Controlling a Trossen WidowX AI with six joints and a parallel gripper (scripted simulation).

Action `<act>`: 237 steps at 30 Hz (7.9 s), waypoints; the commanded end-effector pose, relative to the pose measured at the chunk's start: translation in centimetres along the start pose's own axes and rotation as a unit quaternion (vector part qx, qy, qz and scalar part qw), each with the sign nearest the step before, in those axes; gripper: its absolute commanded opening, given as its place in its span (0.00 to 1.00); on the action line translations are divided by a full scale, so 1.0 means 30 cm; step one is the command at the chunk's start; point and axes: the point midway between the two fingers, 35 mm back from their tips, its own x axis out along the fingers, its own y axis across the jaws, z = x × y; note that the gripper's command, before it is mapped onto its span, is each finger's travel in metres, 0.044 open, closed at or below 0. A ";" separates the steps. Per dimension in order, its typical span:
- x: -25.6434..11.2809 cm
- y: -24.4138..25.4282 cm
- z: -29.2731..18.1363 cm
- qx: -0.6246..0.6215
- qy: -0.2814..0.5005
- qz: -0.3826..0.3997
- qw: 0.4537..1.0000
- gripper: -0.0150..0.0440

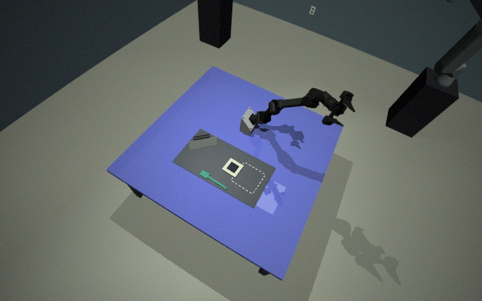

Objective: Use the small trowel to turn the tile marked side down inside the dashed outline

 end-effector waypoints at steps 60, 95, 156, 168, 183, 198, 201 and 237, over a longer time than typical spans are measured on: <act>0.129 0.515 0.769 -0.372 -0.104 0.030 0.922 0.42; 0.233 1.375 0.390 -0.443 -0.101 0.311 0.834 0.42; -0.783 2.002 -0.945 -0.085 0.182 0.781 0.592 0.42; -1.072 1.979 -1.043 0.048 0.259 0.802 0.536 0.42; -1.404 1.932 -1.060 0.249 0.352 0.776 0.460 0.42; -1.664 1.870 -1.002 0.451 0.431 0.687 0.373 0.42; -1.706 1.857 -0.985 0.489 0.443 0.662 0.355 0.42; -1.797 1.927 -0.954 0.543 0.455 0.625 0.328 0.42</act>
